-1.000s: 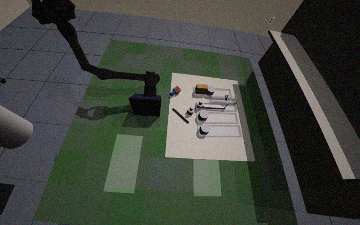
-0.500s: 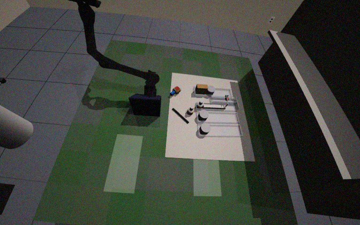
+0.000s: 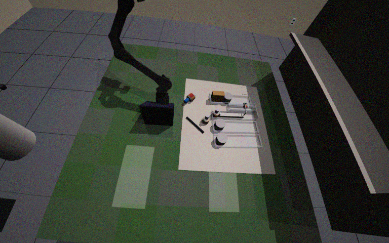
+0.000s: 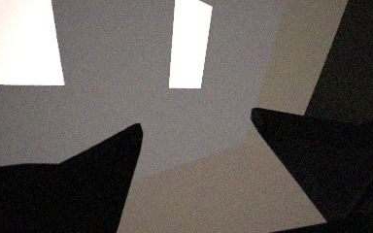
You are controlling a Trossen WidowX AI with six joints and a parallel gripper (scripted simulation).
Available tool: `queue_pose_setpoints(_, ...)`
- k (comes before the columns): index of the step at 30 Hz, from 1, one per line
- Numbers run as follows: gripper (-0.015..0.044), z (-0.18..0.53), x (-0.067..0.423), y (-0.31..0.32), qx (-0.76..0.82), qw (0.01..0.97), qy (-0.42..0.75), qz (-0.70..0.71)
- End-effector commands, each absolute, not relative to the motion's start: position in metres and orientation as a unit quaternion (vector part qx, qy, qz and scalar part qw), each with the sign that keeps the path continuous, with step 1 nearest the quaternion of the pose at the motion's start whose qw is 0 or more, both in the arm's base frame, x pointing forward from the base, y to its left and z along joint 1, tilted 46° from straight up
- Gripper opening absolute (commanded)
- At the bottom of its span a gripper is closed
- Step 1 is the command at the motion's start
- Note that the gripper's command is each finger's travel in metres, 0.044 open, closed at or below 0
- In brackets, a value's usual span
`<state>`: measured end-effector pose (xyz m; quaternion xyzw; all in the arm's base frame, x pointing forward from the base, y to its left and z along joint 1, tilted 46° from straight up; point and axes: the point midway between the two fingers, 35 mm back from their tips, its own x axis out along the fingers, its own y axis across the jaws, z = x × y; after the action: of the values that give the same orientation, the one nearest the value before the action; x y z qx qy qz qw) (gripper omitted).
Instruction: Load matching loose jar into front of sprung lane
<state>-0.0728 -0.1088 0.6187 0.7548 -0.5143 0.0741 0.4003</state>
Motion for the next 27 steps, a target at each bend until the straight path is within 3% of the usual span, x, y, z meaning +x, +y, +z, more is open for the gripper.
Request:
queue_pose_setpoints(1, 0.0440, 0.618, -0.013, -0.097, 0.718, 0.515, -0.467, 0.016)
queue_pose_setpoints(15, 0.0440, 0.548, 0.192, -0.092, 0.536, 0.790, -0.228, -0.190)
queue_pose_setpoints(27, 0.0440, 0.406, 0.315, -0.116, 0.370, 0.887, 0.071, -0.268)
